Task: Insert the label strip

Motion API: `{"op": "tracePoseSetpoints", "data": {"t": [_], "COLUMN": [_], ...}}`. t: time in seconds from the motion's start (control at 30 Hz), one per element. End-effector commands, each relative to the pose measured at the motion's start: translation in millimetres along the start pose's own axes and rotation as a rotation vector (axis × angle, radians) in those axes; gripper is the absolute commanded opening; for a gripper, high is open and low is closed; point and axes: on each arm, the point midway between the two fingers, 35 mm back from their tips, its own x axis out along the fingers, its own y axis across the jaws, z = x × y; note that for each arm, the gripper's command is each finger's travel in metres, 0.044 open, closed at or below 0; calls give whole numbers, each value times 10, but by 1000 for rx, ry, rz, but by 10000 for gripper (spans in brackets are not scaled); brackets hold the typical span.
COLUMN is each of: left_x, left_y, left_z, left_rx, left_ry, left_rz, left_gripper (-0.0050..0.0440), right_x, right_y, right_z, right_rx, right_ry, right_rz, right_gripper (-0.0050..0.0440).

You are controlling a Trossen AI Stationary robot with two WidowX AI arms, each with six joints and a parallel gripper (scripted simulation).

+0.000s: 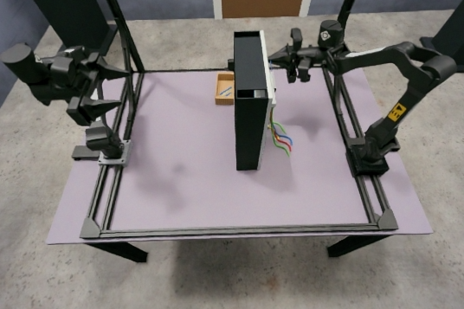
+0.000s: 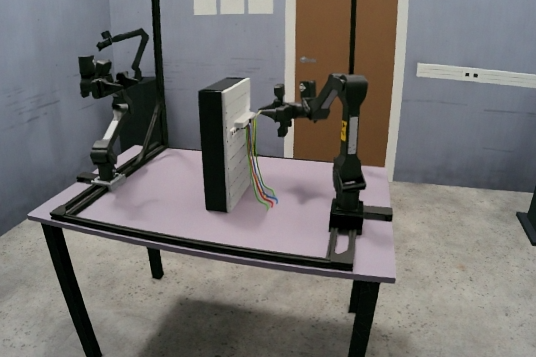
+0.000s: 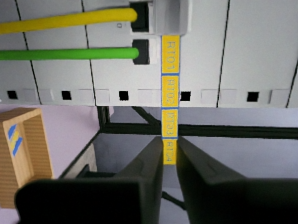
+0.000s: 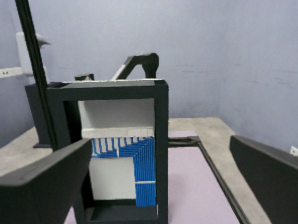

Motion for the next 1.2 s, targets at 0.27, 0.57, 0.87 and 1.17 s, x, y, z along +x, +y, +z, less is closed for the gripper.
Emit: {"op": "tracePoseSetpoints", "data": {"t": [0.27,0.57,0.87,1.17], "left_x": [-11,-10,-11,-11], "left_y": [-74,-76,-76,-76], "left_z": [31,19,5,-13], "left_rx": [-15,-16,-16,-16], "left_ry": [3,3,3,3], "left_rz": [-10,-10,-10,-10], "left_gripper": [-50,-50,-50,-50], "right_x": [-1,-1,-1,-1], "right_y": [5,5,5,5], "right_z": [32,32,32,32], "right_rx": [-9,-9,-9,-9], "right_ry": [0,0,0,0], "right_rz": [3,3,3,3], "right_gripper": [440,440,440,440]}}
